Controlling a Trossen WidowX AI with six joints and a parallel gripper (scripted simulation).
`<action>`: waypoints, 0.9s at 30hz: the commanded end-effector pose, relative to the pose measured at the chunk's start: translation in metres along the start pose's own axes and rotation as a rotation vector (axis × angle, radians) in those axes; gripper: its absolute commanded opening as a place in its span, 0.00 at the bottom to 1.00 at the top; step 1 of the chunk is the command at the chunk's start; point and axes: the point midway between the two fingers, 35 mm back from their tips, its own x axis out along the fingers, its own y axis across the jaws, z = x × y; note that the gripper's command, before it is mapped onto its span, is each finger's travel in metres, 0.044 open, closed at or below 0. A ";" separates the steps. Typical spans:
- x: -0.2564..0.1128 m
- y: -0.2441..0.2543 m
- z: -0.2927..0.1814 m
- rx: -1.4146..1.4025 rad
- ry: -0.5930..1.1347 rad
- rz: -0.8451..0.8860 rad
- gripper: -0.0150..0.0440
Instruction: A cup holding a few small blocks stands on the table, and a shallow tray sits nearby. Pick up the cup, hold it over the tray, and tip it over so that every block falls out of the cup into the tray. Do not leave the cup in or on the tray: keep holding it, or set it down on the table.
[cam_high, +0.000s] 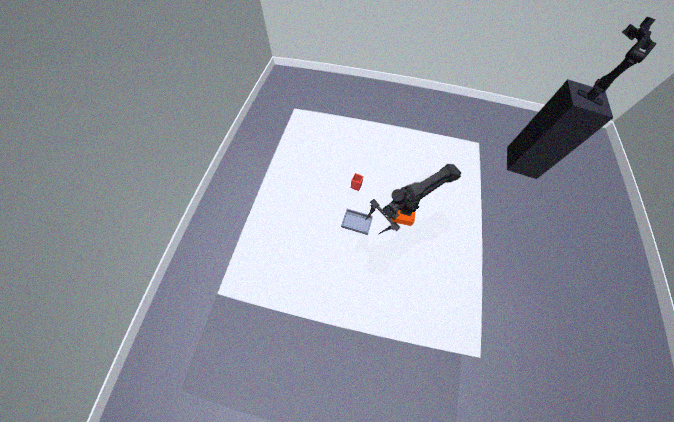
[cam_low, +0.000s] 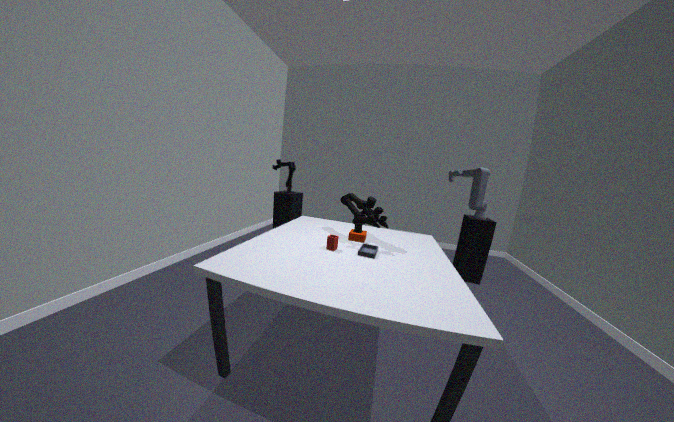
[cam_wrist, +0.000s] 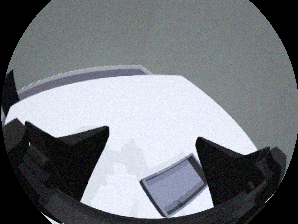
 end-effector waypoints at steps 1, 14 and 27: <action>0.000 -0.017 -0.003 0.030 0.013 -0.057 1.00; -0.011 -0.081 -0.019 0.166 0.055 -0.286 1.00; -0.040 -0.140 -0.043 0.302 0.088 -0.517 1.00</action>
